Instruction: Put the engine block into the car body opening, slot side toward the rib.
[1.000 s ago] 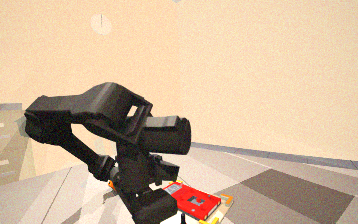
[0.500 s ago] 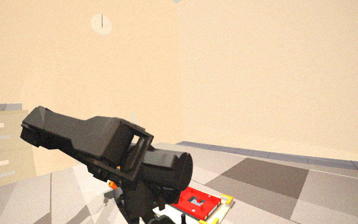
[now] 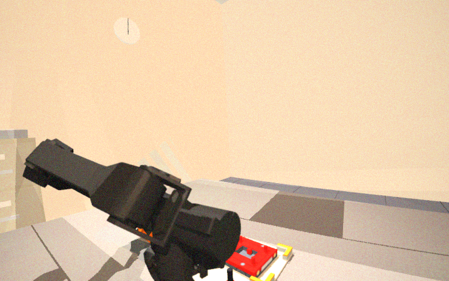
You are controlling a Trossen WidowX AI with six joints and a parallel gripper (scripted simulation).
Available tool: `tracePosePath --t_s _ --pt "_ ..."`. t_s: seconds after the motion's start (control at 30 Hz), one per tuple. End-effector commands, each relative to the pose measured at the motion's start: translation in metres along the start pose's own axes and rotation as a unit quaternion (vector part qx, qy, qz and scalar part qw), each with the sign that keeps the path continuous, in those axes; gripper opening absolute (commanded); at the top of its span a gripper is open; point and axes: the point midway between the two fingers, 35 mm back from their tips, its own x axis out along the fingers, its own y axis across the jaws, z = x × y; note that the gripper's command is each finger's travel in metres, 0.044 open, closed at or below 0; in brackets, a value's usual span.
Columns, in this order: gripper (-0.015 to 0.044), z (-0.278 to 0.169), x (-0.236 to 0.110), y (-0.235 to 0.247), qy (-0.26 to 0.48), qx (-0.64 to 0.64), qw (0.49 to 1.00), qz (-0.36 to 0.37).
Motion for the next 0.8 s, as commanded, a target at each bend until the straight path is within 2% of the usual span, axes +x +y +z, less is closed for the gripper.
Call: tracePosePath --t_s 0.0,0.23,0.47,0.77 --pt "0.044 0.0 0.006 0.0018 0.002 -0.005 1.0 0.001" --pt "0.044 -0.0005 0.0148 0.0023 0.003 -0.005 1.0 0.0" --pt "0.0256 -0.0005 0.0148 0.0023 0.003 -0.005 1.0 0.0" --pt "0.0196 -0.0005 0.0148 0.0023 0.003 -0.005 1.0 0.0"
